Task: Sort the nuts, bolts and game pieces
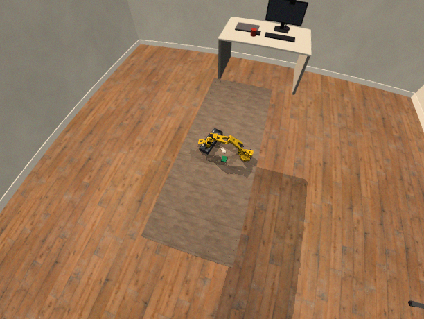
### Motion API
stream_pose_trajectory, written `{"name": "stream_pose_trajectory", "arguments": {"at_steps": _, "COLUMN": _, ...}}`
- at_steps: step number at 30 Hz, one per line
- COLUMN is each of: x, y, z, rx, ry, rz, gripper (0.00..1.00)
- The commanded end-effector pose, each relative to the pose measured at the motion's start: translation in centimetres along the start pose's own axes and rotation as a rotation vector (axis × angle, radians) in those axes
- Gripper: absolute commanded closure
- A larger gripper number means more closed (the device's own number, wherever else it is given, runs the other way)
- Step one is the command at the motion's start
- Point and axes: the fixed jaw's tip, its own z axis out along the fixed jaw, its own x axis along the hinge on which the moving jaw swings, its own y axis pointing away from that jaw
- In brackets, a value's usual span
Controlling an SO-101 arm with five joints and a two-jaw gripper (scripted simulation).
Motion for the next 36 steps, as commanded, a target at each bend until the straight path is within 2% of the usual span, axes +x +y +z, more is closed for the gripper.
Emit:
{"name": "stream_pose_trajectory", "arguments": {"at_steps": 1, "x": -1.31, "y": 0.28, "z": -1.79, "rx": -0.004, "ry": -0.099, "rz": 0.001, "gripper": 1.0}}
{"name": "stream_pose_trajectory", "arguments": {"at_steps": 29, "x": -1.31, "y": 0.28, "z": -1.78, "rx": -0.004, "ry": -0.099, "rz": 0.001, "gripper": 1.0}}
{"name": "stream_pose_trajectory", "arguments": {"at_steps": 36, "x": -1.25, "y": 0.28, "z": -1.45, "rx": -0.004, "ry": -0.099, "rz": 0.001, "gripper": 1.0}}
